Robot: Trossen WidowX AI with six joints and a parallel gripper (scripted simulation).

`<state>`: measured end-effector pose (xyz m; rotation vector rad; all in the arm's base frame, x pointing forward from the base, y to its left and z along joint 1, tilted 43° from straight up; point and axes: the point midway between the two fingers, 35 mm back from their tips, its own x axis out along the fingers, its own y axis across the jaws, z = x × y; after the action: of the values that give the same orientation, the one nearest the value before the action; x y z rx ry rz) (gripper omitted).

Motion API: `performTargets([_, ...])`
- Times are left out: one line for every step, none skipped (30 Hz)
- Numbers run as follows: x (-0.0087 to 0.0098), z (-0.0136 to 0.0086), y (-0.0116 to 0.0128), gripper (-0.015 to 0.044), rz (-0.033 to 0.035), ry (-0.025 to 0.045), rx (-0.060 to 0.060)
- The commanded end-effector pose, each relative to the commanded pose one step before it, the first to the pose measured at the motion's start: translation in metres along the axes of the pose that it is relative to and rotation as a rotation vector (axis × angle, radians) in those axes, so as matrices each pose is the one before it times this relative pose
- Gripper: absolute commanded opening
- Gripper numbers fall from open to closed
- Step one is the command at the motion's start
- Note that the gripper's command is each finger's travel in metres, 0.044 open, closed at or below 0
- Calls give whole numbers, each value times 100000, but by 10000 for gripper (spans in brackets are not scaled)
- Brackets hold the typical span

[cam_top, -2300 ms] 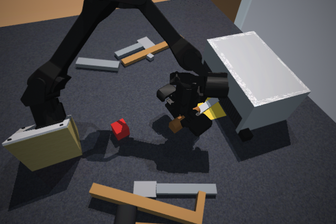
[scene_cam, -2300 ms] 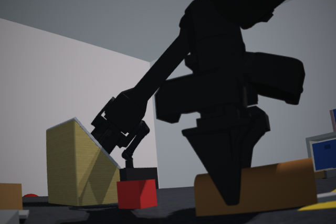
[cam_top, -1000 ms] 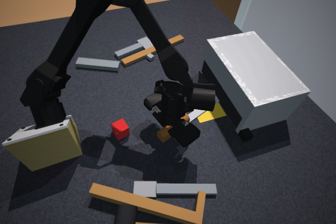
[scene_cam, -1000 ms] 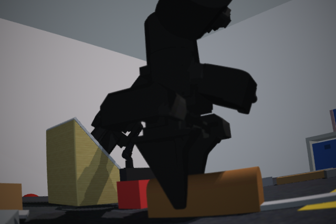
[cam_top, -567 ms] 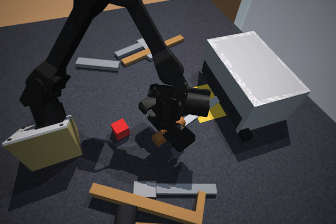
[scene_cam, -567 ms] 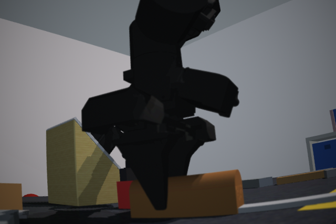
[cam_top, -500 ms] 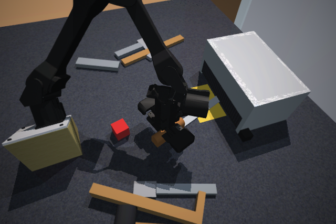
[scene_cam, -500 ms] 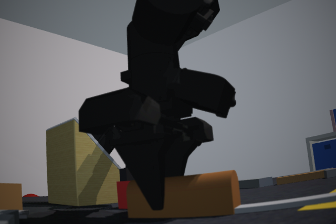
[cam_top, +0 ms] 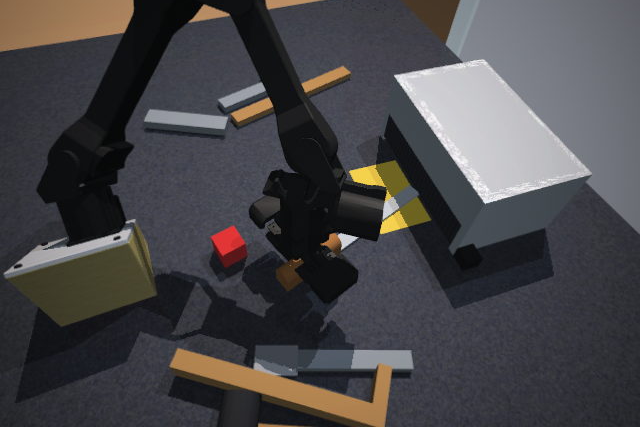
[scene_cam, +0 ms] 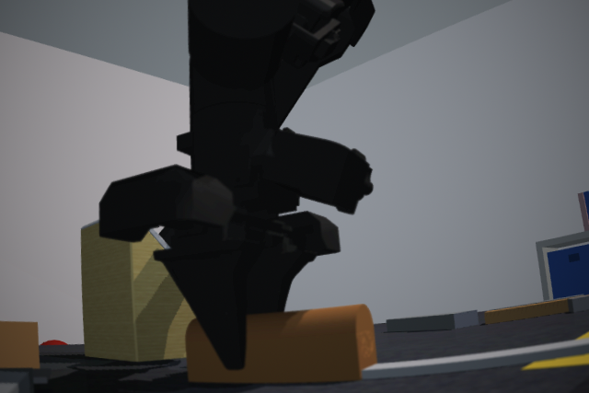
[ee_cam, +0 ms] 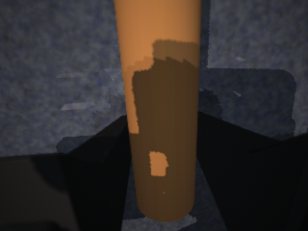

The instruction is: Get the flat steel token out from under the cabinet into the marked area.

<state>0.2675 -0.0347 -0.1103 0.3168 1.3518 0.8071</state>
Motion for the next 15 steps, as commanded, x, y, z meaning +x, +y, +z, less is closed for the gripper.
performTargets([91, -1166, 61, 0, 316, 482, 548])
performTargets([-1, -201, -19, 0, -5, 10, 7])
performTargets([-1, -201, -17, 0, -3, 9, 6])
performTargets([-2, -200, -21, 0, -2, 9, 5])
performTargets([-2, -165, -20, 0, 0, 7, 4])
performTargets([-3, -158, -20, 0, 1, 7, 3])
performTargets([-3, -153, -18, 0, 3, 6, 3])
performTargets([-5, -119, -25, 0, 2, 5, 2])
performTargets([-5, -77, -28, 0, 0, 3, 1])
performTargets([-24, 173, -9, 0, -78, -118, -119])
performTargets([-44, 243, -24, 0, -134, -209, -185])
performTargets([-55, 179, -36, 0, -115, -229, -213])
performTargets([-8, 0, 0, 0, 9, 13, -219])
performTargets([-12, 0, 0, 0, 12, 19, -308])
performTargets([-15, 0, 0, 0, 16, 24, -401])
